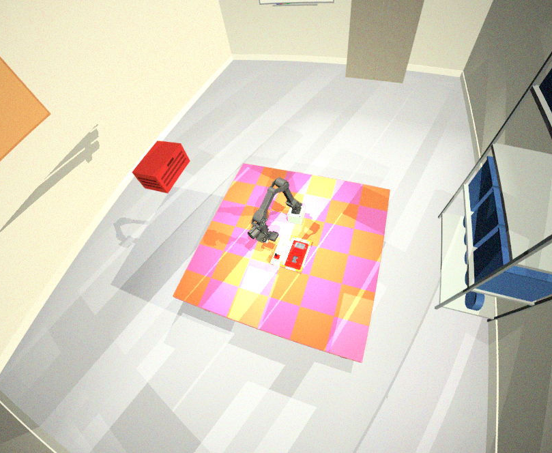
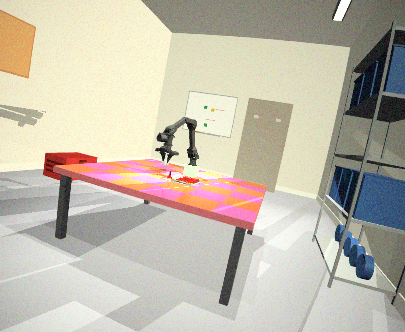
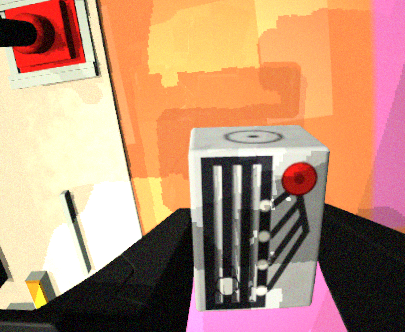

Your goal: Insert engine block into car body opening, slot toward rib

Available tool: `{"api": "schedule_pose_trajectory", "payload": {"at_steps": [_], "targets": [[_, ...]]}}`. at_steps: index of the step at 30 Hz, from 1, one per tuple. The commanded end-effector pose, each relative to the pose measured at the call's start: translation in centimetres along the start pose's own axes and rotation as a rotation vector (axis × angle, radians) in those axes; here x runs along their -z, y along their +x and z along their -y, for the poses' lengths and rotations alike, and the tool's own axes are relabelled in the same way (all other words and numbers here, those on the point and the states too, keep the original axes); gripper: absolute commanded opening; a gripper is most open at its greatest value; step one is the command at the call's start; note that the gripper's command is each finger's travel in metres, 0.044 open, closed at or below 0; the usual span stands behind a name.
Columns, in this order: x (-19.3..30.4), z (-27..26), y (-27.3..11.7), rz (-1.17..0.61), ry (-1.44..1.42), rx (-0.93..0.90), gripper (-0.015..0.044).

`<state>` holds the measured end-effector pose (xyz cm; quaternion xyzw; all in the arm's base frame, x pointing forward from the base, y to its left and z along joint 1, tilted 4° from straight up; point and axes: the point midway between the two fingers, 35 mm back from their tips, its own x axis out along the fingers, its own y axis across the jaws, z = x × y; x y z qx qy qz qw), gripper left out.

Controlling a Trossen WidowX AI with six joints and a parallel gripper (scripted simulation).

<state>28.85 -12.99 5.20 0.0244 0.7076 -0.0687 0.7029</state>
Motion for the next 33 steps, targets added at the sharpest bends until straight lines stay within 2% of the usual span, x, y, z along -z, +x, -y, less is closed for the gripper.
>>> {"api": "schedule_pose_trajectory", "payload": {"at_steps": [1, 10, 33], "targets": [[0.0, 0.0, -1.4, 0.006, 0.004, 0.005, 0.0000], [0.4, -0.1, -3.8, 0.006, 0.004, 0.005, 0.0000], [-2.2, -5.2, -2.0, 0.009, -0.031, -0.005, 0.0000]]}}
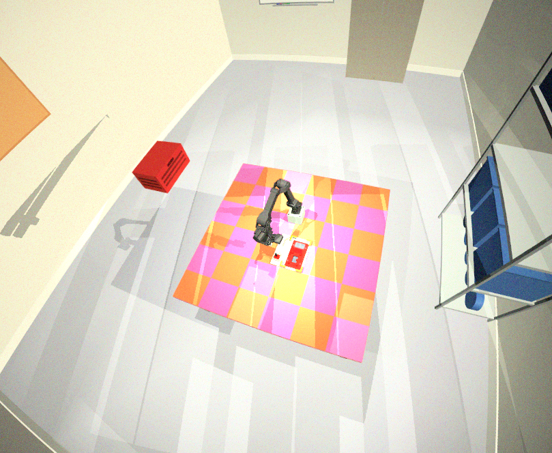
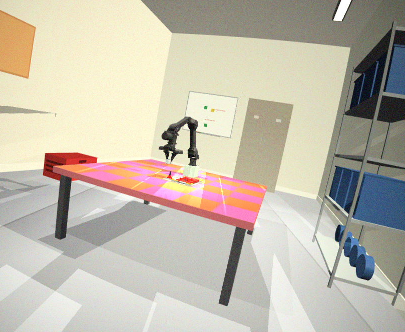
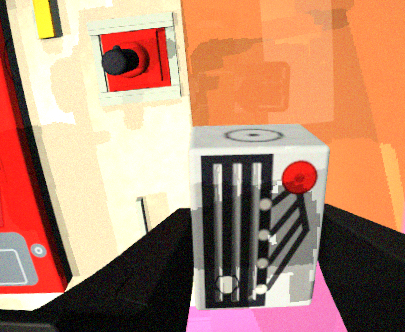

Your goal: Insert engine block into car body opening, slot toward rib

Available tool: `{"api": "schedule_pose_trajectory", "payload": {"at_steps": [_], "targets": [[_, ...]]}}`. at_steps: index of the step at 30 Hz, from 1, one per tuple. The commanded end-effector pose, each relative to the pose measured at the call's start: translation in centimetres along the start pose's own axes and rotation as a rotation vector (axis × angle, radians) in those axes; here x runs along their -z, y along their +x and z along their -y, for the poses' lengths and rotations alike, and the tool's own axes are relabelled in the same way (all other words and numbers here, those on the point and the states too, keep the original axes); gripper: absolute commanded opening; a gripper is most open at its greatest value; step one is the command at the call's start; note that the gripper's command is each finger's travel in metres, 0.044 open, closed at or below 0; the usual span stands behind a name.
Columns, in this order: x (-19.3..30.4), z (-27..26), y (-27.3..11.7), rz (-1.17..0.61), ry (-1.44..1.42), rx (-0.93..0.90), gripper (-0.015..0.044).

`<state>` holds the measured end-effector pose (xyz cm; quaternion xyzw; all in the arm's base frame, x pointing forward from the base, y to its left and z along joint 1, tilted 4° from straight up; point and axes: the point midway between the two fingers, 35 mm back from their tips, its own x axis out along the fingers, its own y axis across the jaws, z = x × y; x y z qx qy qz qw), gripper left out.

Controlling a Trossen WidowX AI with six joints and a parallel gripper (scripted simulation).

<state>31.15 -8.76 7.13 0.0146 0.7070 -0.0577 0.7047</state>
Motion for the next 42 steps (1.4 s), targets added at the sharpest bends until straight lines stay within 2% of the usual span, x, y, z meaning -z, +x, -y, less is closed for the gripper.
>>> {"api": "schedule_pose_trajectory", "payload": {"at_steps": [1, 42], "targets": [[-0.6, -1.1, 0.3, 0.005, -0.003, -0.003, 0.0000], [-2.7, -13.1, 4.5, 0.005, -0.046, -0.010, 0.0000]]}}
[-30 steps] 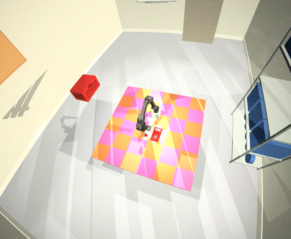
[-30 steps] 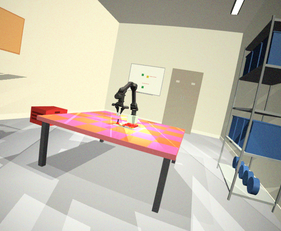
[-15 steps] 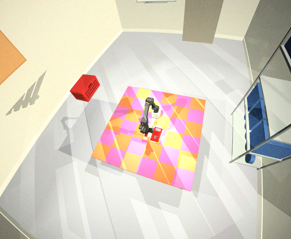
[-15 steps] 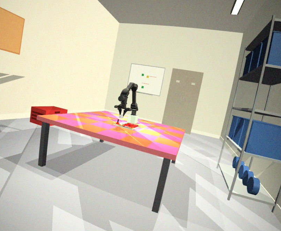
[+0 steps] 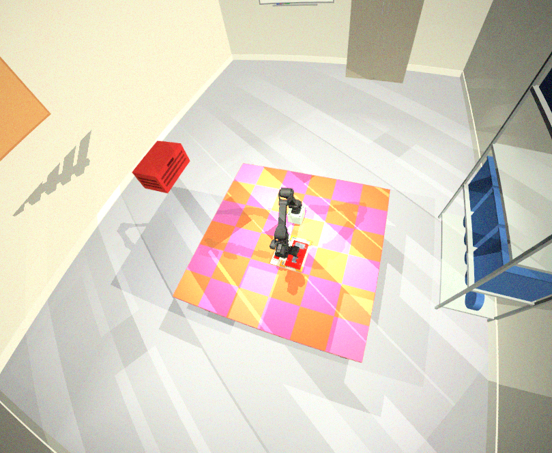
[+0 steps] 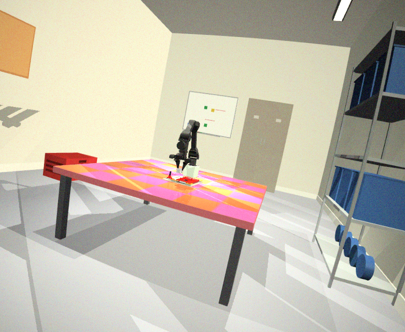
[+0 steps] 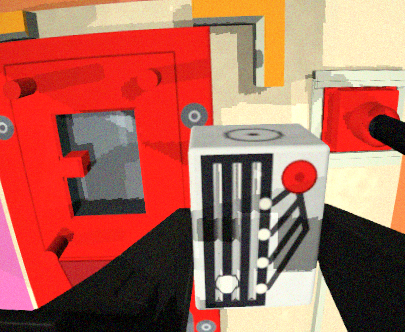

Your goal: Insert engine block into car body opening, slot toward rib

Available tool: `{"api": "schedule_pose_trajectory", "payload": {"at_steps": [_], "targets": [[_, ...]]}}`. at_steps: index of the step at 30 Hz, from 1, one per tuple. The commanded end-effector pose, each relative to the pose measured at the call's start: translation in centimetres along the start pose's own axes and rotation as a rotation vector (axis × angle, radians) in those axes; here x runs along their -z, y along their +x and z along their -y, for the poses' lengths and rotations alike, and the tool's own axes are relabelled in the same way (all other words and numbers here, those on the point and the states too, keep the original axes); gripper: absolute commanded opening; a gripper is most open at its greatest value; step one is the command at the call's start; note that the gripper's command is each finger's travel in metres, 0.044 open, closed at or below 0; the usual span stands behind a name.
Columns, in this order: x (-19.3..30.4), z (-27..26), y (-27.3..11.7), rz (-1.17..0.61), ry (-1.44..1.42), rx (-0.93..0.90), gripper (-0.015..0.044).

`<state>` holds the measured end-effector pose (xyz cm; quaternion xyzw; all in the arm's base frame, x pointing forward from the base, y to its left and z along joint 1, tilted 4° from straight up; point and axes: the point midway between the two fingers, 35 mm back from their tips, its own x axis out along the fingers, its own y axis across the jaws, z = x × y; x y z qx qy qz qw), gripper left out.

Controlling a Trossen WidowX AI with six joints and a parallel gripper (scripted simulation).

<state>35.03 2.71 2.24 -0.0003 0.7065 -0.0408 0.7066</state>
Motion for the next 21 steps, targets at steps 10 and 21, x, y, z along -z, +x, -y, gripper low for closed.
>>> {"api": "schedule_pose_trajectory", "payload": {"at_steps": [10, 21], "targets": [[0.1, -4.1, 1.4, 0.000, -0.012, -0.008, 0.0000], [0.5, -6.2, 2.1, 0.000, -0.017, -0.008, 0.0053]]}}
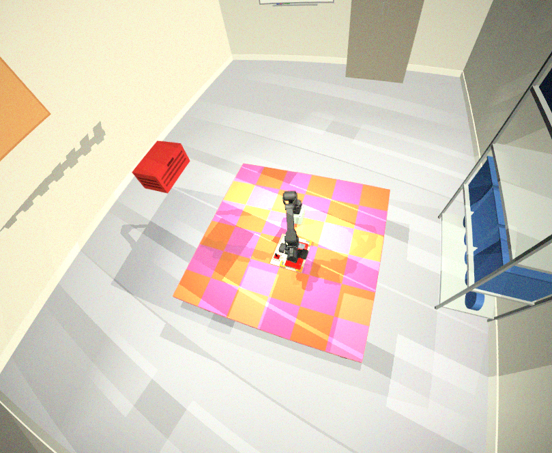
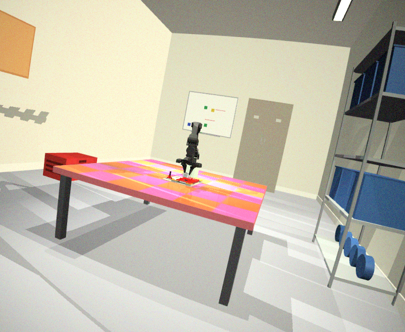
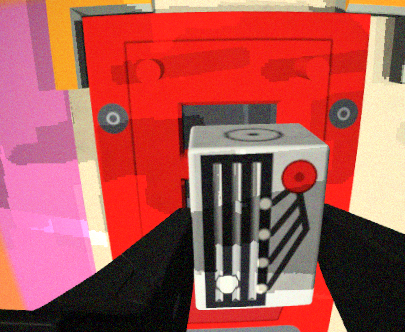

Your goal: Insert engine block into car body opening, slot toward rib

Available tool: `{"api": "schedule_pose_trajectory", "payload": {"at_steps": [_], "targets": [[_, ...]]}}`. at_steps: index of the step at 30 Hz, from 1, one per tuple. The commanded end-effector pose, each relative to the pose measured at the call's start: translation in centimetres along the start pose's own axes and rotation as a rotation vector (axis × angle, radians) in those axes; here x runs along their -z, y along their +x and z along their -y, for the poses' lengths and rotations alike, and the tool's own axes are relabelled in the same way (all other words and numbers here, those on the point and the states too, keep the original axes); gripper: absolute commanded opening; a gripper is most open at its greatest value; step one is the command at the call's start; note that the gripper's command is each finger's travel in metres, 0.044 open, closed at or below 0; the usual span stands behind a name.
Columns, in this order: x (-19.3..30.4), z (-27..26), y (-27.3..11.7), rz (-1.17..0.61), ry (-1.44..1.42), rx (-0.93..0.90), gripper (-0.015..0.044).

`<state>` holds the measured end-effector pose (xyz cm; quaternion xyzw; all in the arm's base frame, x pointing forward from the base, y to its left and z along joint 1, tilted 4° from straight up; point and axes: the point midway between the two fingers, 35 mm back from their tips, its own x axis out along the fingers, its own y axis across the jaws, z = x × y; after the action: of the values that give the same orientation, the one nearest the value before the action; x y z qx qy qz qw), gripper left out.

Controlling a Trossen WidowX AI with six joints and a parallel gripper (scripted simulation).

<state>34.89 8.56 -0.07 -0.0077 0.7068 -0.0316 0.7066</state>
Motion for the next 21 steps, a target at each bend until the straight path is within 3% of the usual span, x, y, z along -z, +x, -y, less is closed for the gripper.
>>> {"api": "schedule_pose_trajectory", "payload": {"at_steps": [1, 4, 21], "targets": [[0.02, -0.25, 0.12, 0.000, 0.009, -0.005, 0.0079], [0.02, -0.25, 0.12, 0.000, 0.011, -0.005, 0.0157], [0.03, -0.37, 0.17, 0.000, 0.006, -0.005, 0.0160]]}}
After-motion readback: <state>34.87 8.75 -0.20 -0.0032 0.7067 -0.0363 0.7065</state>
